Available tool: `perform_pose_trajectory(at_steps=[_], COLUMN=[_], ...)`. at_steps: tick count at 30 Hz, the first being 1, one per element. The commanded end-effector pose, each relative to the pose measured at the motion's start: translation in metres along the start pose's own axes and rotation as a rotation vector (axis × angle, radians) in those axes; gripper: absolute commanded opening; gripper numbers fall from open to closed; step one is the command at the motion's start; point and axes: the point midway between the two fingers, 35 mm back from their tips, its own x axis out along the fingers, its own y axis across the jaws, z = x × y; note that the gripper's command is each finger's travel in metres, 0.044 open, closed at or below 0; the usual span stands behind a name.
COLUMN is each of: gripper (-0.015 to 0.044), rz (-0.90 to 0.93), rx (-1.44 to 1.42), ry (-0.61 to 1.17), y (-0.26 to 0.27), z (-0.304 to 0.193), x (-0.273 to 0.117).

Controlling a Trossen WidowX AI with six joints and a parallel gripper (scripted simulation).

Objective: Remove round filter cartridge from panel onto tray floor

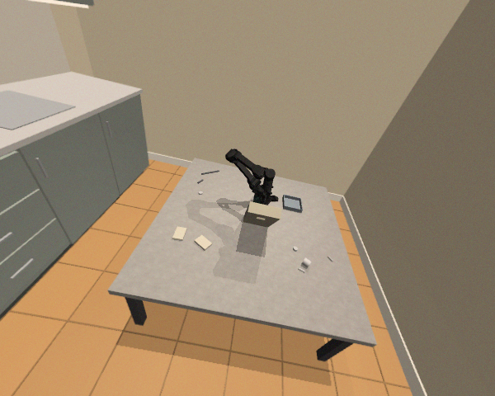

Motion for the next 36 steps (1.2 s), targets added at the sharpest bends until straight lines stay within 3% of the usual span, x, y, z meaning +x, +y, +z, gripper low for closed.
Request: perform_pose_trajectory(at_steps=[1, 36], gripper=[0.0088, 0.0088], rz=[-0.003, -0.002], rx=[-0.004, -0.003], ry=[0.002, 0.002], y=[-0.001, -0.001], z=[0.000, 0.000], x=[0.002, 0.016])
